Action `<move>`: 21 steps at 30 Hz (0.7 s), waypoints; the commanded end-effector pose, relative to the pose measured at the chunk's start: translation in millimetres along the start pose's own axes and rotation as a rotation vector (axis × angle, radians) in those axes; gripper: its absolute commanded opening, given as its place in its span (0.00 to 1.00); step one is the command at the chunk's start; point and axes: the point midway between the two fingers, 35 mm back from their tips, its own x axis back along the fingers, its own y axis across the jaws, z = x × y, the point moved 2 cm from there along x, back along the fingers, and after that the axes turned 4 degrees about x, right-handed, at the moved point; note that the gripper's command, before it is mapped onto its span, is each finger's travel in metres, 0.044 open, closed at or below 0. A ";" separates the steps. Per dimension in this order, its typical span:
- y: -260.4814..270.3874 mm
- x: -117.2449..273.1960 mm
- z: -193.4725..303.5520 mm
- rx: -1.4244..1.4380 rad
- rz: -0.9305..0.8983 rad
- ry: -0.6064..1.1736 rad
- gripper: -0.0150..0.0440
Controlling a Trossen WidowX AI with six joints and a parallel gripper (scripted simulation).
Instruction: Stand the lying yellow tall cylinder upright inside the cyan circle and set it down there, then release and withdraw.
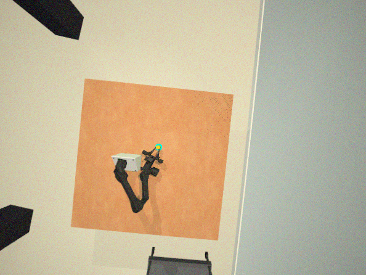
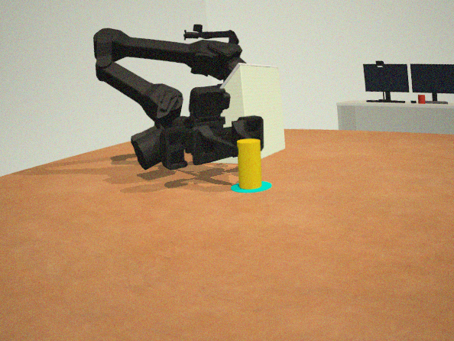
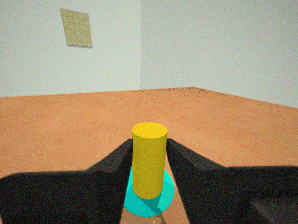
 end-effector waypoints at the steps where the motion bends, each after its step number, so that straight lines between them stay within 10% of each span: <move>1: 0.9 -0.3 0.1 0.001 -0.002 -0.003 0.57; 9: 0.9 -0.3 0.1 0.001 -0.002 -0.003 0.92; 21: -7.1 2.8 -36.0 0.004 -0.007 0.003 0.93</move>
